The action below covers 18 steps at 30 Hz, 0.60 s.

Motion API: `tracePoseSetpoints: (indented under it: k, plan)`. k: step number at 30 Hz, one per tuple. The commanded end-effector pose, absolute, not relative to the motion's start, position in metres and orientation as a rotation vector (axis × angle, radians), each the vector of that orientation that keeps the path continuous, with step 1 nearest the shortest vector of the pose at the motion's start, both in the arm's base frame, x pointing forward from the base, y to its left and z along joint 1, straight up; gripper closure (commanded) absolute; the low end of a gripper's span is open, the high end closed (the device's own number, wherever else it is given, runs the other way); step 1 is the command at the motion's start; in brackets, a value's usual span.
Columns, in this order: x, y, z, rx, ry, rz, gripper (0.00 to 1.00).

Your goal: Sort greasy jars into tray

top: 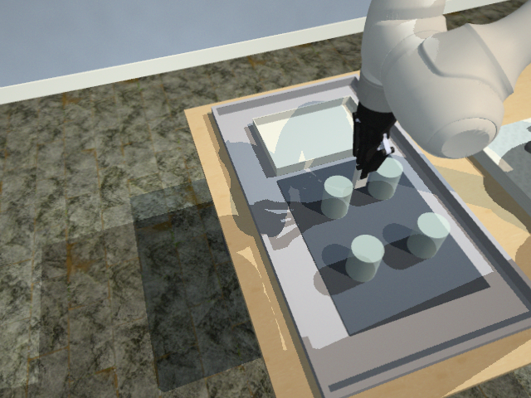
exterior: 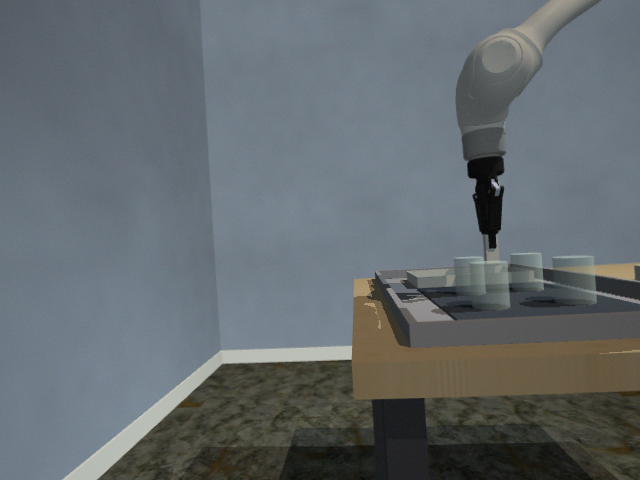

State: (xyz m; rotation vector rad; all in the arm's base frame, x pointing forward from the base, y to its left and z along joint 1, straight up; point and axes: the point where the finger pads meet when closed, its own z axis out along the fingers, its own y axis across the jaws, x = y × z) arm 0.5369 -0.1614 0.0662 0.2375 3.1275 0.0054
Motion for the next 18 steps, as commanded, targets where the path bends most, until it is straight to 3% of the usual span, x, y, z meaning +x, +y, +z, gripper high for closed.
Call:
tracePoseSetpoints:
  k: [1, 18]
  plan:
    - [0.5372, -0.1614, 0.0663, 0.237, 3.127, 0.006, 1.0]
    - [0.5392, -0.1618, 0.0663, 0.237, 3.127, 0.006, 1.0]
